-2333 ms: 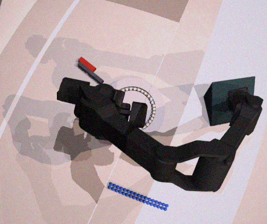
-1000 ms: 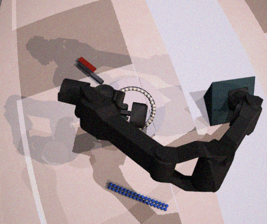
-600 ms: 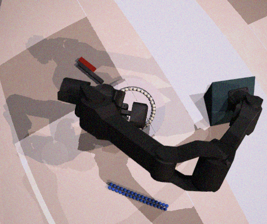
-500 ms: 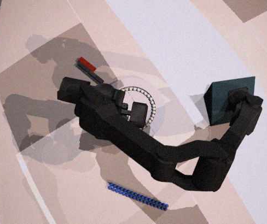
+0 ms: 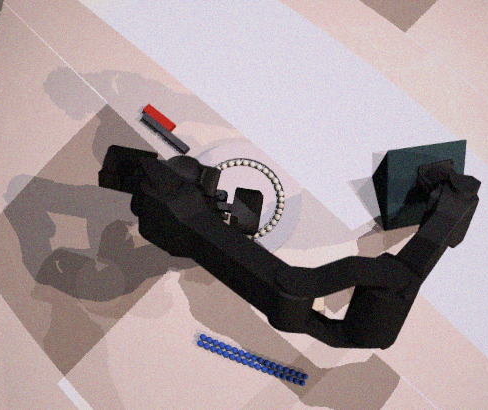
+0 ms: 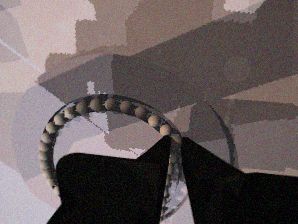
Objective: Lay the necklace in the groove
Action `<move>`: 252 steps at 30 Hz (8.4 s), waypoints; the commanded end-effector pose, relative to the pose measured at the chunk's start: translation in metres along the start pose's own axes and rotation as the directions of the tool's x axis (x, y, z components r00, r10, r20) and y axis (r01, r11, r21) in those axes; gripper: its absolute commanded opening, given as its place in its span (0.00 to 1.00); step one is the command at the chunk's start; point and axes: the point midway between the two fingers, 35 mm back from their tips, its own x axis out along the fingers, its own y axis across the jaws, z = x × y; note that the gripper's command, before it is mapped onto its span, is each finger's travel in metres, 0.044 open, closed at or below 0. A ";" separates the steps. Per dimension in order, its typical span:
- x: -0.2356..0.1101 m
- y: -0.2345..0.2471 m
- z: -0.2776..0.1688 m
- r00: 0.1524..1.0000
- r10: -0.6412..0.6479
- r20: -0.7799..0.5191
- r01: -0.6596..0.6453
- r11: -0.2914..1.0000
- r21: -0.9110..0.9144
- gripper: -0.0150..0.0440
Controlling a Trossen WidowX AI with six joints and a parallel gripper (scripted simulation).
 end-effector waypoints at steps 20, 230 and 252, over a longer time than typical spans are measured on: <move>-0.006 0.001 0.000 1.000 -0.001 0.007 0.001 1.000 0.008 1.00; 0.000 0.002 -0.013 1.000 0.000 -0.001 0.000 0.990 0.144 0.25; 0.000 0.002 -0.013 1.000 0.000 -0.001 0.000 0.990 0.144 0.25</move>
